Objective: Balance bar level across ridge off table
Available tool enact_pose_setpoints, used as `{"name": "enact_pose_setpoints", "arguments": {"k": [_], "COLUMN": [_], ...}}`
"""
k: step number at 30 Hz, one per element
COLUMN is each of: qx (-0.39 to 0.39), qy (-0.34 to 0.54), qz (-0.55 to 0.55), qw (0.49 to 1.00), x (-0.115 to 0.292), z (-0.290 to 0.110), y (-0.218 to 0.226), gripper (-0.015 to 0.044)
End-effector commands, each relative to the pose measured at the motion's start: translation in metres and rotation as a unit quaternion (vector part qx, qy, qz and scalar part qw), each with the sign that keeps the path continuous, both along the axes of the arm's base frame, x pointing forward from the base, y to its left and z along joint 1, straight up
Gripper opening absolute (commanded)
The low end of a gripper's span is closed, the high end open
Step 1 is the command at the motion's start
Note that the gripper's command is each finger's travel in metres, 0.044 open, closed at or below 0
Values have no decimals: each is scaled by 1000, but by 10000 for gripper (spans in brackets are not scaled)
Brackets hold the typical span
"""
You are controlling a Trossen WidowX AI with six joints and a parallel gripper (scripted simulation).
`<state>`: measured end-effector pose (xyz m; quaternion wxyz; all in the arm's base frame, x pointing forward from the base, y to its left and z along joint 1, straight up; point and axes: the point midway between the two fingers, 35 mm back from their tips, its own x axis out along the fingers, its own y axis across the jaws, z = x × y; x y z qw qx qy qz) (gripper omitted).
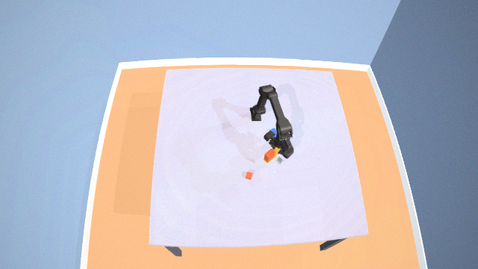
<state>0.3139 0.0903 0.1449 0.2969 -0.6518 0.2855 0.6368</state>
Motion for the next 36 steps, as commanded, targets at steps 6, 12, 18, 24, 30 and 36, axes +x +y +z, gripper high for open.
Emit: {"name": "enact_pose_setpoints", "arguments": {"k": [6,12,18,24,30,36], "qx": [3,4,4,4,4,4], "qy": [-1,-1,0,0,-1,-1], "qz": [0,0,0,0,0,0], "qw": [1000,1000,1000,1000,1000,1000], "x": [-5,-12,-14,-13,-13,-12], "z": [1,1,0,-9,-19,-28], "y": [37,60,66,67,67,67], "gripper": [0,0,0,0,0,0]}}
